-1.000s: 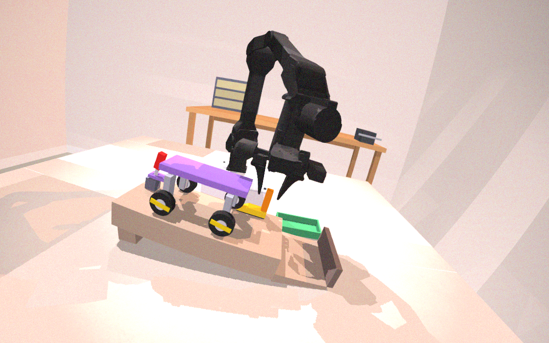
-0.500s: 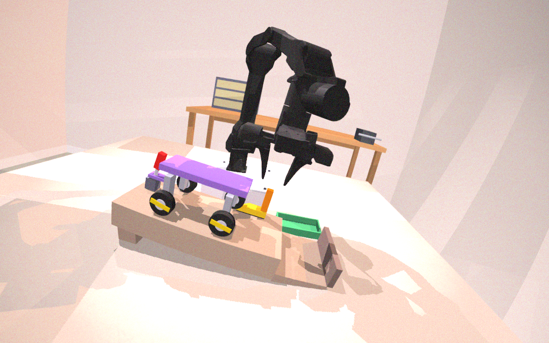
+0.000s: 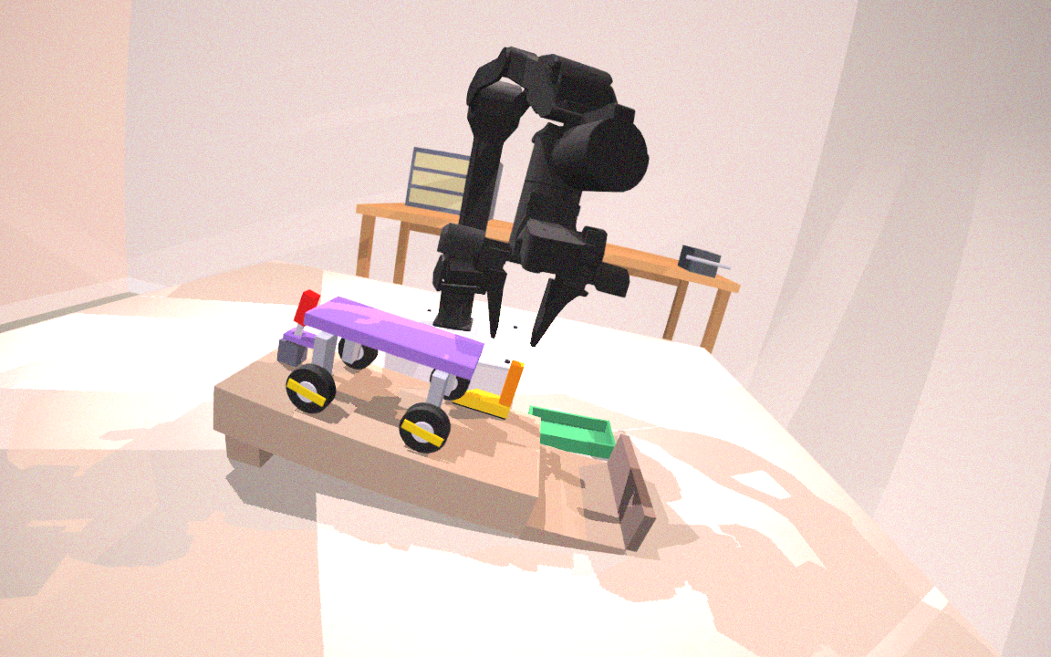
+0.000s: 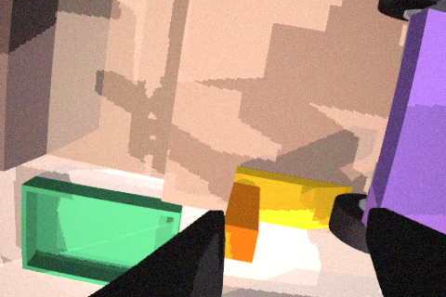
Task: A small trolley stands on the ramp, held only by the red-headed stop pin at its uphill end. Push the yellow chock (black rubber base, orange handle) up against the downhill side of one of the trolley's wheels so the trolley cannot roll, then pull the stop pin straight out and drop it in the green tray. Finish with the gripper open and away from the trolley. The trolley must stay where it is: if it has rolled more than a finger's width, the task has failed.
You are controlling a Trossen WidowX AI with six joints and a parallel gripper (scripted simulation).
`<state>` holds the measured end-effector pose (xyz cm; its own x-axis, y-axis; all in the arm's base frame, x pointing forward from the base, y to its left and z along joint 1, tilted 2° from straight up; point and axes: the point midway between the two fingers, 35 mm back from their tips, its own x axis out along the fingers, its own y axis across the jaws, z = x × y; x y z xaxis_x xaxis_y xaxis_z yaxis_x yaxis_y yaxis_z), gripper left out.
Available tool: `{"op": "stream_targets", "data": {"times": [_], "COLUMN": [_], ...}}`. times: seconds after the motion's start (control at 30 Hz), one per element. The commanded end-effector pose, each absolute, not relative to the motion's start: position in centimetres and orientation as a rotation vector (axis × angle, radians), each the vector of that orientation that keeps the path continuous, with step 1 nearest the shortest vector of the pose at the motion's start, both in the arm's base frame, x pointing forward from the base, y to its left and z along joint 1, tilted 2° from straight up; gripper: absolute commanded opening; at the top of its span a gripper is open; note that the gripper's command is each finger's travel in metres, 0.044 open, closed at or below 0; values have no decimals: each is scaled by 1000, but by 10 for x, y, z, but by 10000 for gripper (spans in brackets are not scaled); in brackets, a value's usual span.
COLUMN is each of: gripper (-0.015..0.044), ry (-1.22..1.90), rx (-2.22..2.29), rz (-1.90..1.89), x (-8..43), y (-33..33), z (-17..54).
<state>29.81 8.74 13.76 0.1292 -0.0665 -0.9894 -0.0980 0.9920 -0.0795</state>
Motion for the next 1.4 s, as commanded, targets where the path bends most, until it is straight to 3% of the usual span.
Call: {"op": "stream_targets", "data": {"times": [0.0,1.13,1.37], "gripper": [190,190,190], "ry": [1424,1448,1446], "rx": [-265,-1338,-1377], "rz": [97,895,940], "x": [305,293,290], "y": [67,-105,-112], "z": [145,175,177]}}
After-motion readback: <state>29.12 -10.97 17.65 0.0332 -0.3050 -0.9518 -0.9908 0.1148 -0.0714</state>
